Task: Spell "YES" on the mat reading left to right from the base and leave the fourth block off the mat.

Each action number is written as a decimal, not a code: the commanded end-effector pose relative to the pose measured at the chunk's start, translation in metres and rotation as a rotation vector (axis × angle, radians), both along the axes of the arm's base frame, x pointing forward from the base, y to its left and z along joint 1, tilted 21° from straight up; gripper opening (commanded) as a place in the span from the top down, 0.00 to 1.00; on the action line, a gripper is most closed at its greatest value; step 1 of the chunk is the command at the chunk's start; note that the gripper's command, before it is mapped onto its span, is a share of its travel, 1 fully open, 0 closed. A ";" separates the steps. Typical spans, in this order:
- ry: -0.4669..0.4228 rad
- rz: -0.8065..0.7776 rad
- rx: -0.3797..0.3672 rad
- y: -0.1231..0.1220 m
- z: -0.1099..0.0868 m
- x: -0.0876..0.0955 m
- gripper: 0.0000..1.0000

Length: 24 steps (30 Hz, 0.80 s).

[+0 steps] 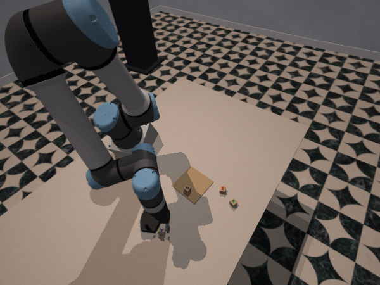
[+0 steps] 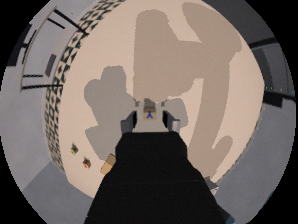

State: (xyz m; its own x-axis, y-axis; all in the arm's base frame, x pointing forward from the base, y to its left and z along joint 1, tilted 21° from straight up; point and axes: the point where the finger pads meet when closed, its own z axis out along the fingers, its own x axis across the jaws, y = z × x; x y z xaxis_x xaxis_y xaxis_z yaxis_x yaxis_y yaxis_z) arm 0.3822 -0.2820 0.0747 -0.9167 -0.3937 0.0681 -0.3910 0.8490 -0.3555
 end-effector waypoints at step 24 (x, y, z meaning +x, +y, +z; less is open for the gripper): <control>0.002 -0.001 0.003 -0.003 -0.008 -0.001 0.00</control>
State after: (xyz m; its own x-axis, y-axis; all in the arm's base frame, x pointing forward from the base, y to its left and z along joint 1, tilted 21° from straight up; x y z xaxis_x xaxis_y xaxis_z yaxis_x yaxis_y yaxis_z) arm 0.3827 -0.2832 0.0739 -0.9169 -0.3935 0.0673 -0.3904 0.8485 -0.3572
